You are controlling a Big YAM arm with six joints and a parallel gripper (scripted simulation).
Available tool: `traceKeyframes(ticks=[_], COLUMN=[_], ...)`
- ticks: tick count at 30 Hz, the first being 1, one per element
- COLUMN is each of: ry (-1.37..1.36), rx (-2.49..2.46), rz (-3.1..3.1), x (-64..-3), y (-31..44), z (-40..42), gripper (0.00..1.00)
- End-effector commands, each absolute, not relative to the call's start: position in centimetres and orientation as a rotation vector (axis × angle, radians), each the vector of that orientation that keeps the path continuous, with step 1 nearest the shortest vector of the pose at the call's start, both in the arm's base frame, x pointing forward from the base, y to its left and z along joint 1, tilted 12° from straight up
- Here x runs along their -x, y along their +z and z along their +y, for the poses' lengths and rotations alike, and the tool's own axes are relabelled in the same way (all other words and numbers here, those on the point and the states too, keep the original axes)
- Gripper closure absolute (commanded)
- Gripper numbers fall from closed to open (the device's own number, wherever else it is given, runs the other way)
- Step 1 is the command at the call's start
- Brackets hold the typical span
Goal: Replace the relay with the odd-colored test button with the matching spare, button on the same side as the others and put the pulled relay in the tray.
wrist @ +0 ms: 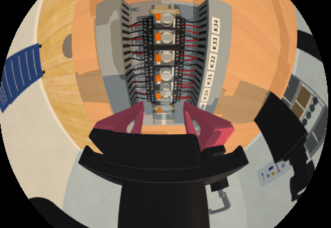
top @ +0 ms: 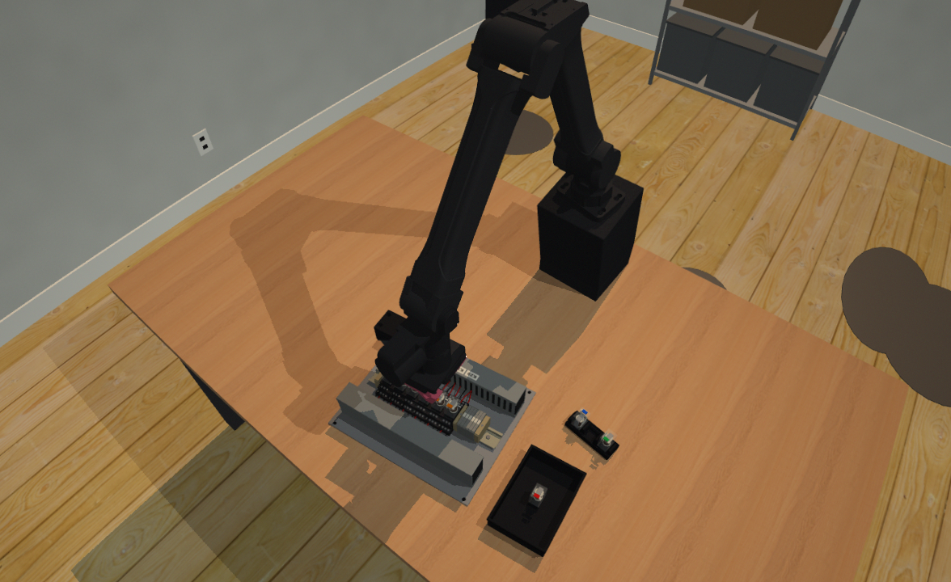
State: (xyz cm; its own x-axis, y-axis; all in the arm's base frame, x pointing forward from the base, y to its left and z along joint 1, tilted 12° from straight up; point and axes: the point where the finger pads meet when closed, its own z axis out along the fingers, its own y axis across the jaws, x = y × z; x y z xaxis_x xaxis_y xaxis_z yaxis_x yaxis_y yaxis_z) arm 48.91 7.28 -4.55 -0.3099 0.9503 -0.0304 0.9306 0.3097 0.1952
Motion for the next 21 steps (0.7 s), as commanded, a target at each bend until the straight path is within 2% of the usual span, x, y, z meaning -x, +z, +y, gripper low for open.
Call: traceKeyframes(ticks=[1, 21], ry=[0.239, 0.236], rx=[-1.749, -1.751], rz=[2.404, 2.406], x=[-49.85, -49.85], y=[-3.35, -3.60], z=[7.53, 7.53], gripper=[0.41, 0.41])
